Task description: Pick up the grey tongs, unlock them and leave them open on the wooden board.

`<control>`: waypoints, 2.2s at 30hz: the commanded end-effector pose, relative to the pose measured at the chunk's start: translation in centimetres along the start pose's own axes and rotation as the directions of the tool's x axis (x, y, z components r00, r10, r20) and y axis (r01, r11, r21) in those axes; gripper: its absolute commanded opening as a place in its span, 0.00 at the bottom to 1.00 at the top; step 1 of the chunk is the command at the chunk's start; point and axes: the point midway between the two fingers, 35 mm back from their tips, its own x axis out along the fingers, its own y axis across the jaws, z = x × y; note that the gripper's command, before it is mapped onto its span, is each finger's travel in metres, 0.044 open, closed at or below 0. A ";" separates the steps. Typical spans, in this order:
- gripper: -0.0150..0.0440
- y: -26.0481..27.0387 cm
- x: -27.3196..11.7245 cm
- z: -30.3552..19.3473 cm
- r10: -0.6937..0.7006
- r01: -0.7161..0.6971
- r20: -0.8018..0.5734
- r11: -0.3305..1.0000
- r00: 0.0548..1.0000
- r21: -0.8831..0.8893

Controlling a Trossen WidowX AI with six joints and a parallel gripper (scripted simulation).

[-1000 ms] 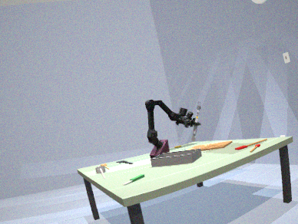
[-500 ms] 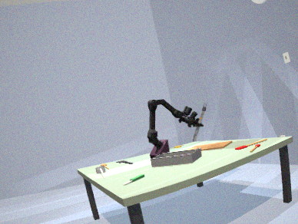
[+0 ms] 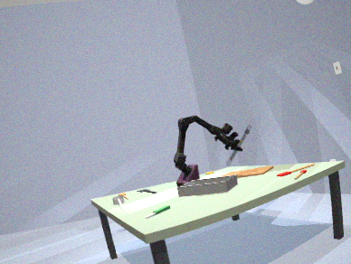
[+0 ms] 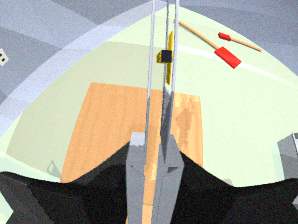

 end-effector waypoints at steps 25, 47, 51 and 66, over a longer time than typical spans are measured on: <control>0.00 -0.4 1.6 0.1 0.029 -0.017 -0.410 0.999 0.912 0.033; 0.00 -2.9 0.4 -0.4 0.025 0.038 -0.710 0.997 0.704 0.072; 0.00 -3.4 0.0 -0.4 0.023 0.052 -0.748 0.996 0.663 0.077; 0.00 -3.4 0.6 -0.9 0.023 0.053 -0.750 0.996 0.661 0.077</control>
